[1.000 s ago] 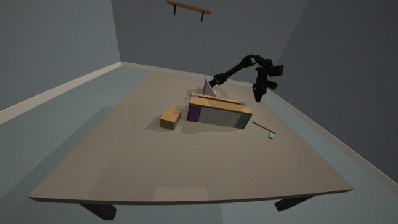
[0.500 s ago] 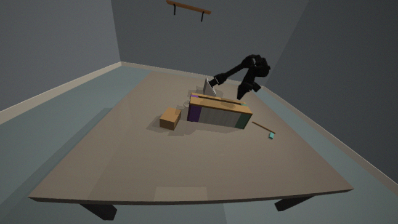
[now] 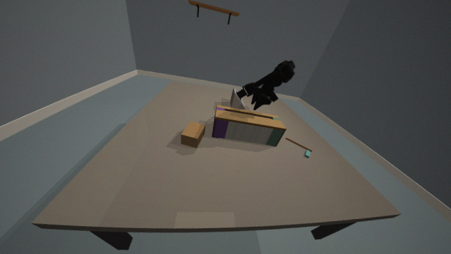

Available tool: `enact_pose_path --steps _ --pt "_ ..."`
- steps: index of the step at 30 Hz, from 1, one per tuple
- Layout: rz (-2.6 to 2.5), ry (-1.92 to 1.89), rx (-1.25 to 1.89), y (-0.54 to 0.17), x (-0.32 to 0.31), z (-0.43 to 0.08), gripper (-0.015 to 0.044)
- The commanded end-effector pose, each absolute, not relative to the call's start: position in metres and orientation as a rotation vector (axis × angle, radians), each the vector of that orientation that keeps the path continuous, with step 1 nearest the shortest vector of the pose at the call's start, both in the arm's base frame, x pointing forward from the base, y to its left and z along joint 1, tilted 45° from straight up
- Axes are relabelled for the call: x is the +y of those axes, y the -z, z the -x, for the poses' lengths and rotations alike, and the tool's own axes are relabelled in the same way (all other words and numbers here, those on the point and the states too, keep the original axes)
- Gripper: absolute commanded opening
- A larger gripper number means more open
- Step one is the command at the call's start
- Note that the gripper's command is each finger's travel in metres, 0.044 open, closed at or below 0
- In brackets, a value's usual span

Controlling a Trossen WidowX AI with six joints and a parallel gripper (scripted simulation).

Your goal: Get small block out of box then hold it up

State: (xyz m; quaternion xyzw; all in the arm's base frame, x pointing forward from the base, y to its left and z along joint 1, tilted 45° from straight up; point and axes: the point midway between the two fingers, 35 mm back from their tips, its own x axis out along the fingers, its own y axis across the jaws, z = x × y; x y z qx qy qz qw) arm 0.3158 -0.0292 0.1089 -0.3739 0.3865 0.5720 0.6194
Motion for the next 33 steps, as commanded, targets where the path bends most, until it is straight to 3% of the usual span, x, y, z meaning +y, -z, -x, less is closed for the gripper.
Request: enact_pose_path --steps 1,33 --pt "0.886 -1.361 0.881 -0.105 -0.032 -0.311 0.04" --pt "0.886 -1.36 0.881 -0.072 -0.002 -0.312 0.04"
